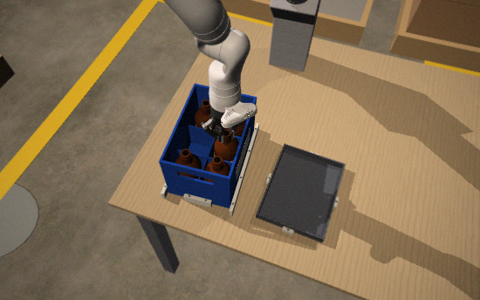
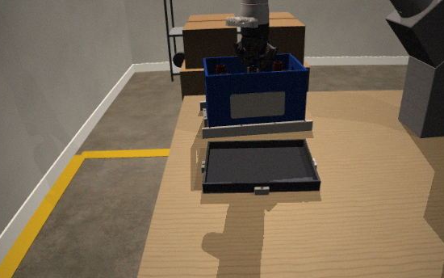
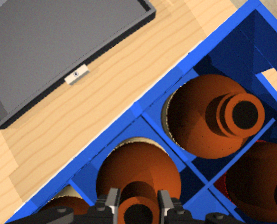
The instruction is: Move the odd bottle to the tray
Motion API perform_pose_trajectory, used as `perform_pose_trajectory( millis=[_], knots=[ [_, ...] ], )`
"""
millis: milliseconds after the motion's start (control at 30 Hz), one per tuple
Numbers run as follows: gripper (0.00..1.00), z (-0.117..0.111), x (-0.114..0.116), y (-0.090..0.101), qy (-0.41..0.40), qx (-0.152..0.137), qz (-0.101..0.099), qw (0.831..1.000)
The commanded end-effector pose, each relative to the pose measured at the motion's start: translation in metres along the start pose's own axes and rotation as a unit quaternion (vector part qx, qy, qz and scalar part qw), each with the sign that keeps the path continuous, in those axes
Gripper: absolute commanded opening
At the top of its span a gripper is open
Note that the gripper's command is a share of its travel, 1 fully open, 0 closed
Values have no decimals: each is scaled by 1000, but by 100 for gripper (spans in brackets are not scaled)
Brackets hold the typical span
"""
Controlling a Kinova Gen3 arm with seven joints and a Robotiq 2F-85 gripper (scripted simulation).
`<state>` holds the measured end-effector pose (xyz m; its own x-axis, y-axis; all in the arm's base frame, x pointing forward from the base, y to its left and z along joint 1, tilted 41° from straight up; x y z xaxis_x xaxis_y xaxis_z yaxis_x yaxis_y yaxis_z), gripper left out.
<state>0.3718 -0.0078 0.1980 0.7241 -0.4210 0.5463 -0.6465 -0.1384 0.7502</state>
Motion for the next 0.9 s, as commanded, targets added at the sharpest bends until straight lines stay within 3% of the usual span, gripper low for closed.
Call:
perform_pose_trajectory(
  millis=[0,867],
  knots=[
    [0,0,0,1,0,0,1,1000],
    [0,-1,0,26,0,0,1,1000]
  ],
)
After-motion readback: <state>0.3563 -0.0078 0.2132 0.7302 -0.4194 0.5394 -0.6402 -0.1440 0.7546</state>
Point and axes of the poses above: the point where the finger pads meet when closed, its own y axis back along the fingers, its own x axis across the jaws, z = x × y, the point moved 10 cm from there along y, back along the fingers, and after that the axes turned 10 degrees about y, right-handed, at the moved point
